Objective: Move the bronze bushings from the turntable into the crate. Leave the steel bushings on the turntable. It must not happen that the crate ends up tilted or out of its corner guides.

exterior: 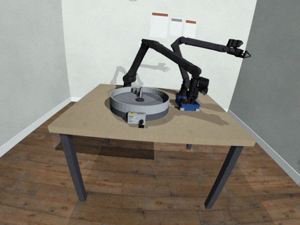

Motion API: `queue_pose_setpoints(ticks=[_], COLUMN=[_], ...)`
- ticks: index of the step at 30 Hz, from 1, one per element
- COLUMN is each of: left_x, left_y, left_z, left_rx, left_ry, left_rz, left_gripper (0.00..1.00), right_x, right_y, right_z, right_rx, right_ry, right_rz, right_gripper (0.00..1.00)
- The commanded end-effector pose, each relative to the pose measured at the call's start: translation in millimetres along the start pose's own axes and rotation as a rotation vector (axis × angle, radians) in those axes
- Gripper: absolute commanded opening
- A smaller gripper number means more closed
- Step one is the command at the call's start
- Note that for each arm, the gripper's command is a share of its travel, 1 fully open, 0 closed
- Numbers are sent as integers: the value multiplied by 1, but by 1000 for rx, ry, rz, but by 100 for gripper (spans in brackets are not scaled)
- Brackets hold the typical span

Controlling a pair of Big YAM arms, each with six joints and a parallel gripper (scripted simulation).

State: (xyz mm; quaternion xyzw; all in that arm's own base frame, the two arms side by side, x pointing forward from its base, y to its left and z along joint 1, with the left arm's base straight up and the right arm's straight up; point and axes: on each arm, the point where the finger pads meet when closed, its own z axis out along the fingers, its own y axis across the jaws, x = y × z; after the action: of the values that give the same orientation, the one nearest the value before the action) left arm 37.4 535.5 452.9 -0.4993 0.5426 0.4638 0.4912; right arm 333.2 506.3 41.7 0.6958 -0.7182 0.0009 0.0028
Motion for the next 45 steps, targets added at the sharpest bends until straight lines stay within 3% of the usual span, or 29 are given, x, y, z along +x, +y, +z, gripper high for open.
queue_pose_setpoints(ticks=[1,24,31,45], left_x=[-48,-48,-48,-48], left_y=[4,4,4,4], left_z=[4,4,4,4], left_rx=[-8,-8,-8,-8], left_ry=[-87,-87,-87,-87], left_rz=[-13,-13,-13,-13], left_gripper=[100,100,100,100], right_x=[-12,-12,-23,-19], right_y=[-2,-3,-9,-7], right_z=[-10,-12,-51,-100], right_rx=[22,23,51,45], right_ry=[-33,-35,-81,-71], right_rz=[-2,-2,-2,-2], right_gripper=[14,14,14,14])
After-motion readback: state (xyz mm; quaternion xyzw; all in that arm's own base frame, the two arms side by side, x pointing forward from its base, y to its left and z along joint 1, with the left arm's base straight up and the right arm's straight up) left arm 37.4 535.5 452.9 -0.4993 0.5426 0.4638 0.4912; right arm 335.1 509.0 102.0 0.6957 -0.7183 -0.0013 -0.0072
